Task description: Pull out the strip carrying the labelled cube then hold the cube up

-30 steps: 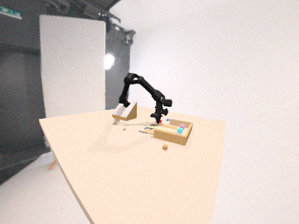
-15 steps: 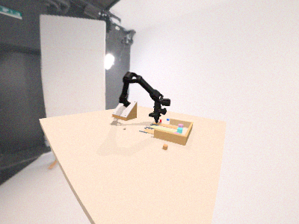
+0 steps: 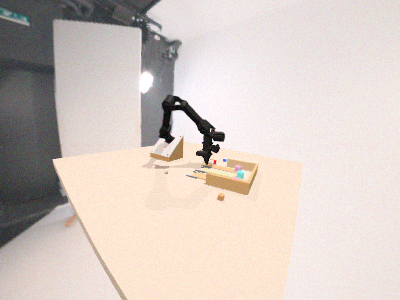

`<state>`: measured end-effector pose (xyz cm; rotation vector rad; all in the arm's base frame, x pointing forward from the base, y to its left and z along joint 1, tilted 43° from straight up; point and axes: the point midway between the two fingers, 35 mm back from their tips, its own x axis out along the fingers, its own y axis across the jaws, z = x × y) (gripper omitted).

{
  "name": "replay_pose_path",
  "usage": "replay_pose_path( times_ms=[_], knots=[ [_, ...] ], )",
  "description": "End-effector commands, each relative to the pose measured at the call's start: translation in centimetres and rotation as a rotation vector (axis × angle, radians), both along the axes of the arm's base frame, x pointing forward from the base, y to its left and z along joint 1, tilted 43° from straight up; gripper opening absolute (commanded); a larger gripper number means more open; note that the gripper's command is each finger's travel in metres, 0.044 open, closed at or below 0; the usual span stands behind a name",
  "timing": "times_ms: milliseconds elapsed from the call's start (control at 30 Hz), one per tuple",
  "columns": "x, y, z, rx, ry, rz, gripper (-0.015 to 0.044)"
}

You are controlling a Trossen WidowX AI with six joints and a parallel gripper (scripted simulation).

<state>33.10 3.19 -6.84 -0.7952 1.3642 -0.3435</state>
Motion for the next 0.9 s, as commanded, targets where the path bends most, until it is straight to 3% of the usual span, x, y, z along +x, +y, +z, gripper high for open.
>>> replay_pose_path(
  times_ms=[0, 867],
  knots=[
    [-1.3, -0.7, -0.3, -0.011, 0.018, -0.006, 0.0000],
    [-4.9, -2.0, -0.3, -0.012, 0.021, -0.006, 0.0000]
  ],
)
